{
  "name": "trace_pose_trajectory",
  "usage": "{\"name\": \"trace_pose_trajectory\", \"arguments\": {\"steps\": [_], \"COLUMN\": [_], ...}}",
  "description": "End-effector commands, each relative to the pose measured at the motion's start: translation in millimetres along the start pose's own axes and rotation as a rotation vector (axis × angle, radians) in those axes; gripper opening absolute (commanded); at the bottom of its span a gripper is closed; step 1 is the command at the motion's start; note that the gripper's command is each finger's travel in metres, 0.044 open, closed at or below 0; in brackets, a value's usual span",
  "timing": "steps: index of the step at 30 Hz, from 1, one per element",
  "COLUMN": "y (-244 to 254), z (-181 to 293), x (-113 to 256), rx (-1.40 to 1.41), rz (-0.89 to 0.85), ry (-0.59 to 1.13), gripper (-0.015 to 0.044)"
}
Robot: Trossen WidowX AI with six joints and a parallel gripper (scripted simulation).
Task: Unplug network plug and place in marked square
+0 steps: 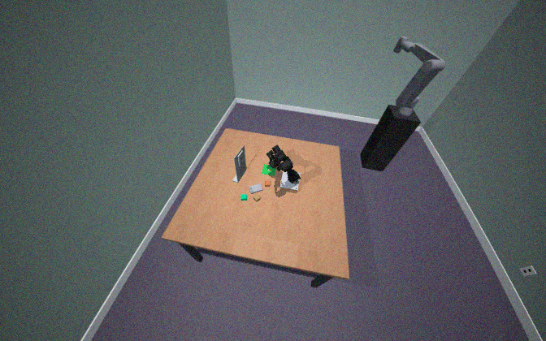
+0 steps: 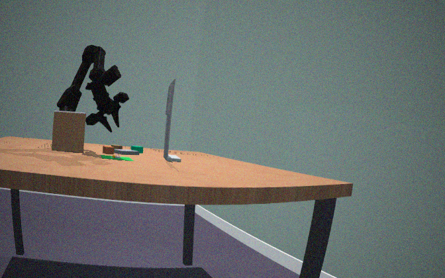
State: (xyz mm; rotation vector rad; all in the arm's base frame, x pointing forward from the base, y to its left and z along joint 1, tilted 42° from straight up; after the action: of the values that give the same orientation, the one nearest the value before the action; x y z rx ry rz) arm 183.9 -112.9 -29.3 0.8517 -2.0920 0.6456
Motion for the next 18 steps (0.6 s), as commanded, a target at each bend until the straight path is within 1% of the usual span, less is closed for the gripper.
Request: {"name": "trace_pose_trajectory", "arguments": {"steps": [1, 14, 16, 18], "y": [-7, -13, -7, -11], "z": [-1, -2, -1, 0], "x": [7, 24, 19, 22], "rx": [0.015, 0.014, -0.001, 0.000], "rz": [0.017, 0.018, 0.002, 0.002], "ry": [-0.001, -0.003, -0.003, -0.003], "gripper": [0.0156, 0.0156, 0.0156, 0.0156]}}
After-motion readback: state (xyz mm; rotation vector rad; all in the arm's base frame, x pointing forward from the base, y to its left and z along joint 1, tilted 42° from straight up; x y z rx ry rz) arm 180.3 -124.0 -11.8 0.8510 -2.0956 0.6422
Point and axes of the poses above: the point midway between the two fingers, 35 mm back from their tips, its own x axis back along the fingers, its own y axis across the jaws, z = x × y, the point moved 6 cm from there along x, back along the fingers, and after that the axes turned 2 degrees about x, right-handed, at the moved point
